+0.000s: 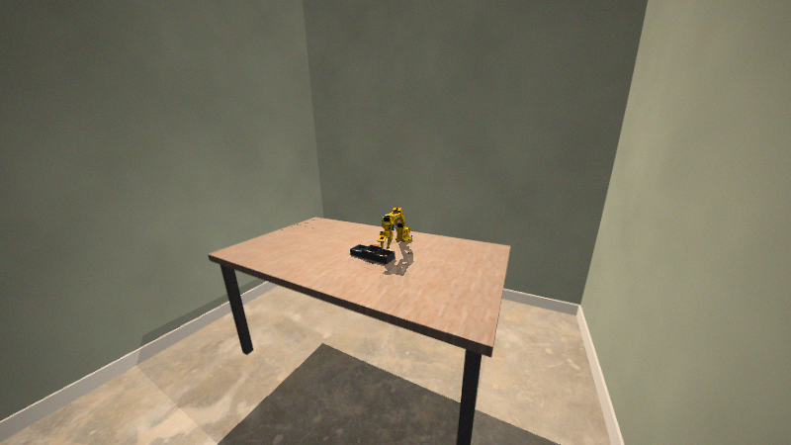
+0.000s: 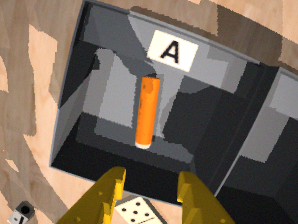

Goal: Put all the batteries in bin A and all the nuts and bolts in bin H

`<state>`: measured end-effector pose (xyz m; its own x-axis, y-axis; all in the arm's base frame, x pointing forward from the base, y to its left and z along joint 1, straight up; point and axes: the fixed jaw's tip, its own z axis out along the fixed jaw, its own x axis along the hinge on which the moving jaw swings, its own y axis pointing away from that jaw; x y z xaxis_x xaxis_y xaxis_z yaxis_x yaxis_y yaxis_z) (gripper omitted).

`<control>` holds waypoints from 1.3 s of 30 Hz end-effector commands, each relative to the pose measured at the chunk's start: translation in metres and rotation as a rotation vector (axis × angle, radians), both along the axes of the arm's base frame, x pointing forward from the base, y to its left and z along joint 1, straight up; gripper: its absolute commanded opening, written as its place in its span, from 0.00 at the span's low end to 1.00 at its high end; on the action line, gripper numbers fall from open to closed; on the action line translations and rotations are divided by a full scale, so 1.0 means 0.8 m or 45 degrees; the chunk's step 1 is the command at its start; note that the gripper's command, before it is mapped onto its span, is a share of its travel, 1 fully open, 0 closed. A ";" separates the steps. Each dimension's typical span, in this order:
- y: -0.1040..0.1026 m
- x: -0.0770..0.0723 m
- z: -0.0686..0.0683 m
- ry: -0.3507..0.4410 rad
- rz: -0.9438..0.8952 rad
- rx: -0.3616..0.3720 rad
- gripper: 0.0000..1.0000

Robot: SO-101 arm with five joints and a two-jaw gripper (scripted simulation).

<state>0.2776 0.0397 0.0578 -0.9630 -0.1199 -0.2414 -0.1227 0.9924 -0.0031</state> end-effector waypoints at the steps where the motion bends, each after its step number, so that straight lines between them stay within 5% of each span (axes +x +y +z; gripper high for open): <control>1: -0.002 0.008 0.038 -0.121 -0.025 0.019 0.13; 39: -0.006 0.003 0.040 -0.113 0.032 -0.004 0.14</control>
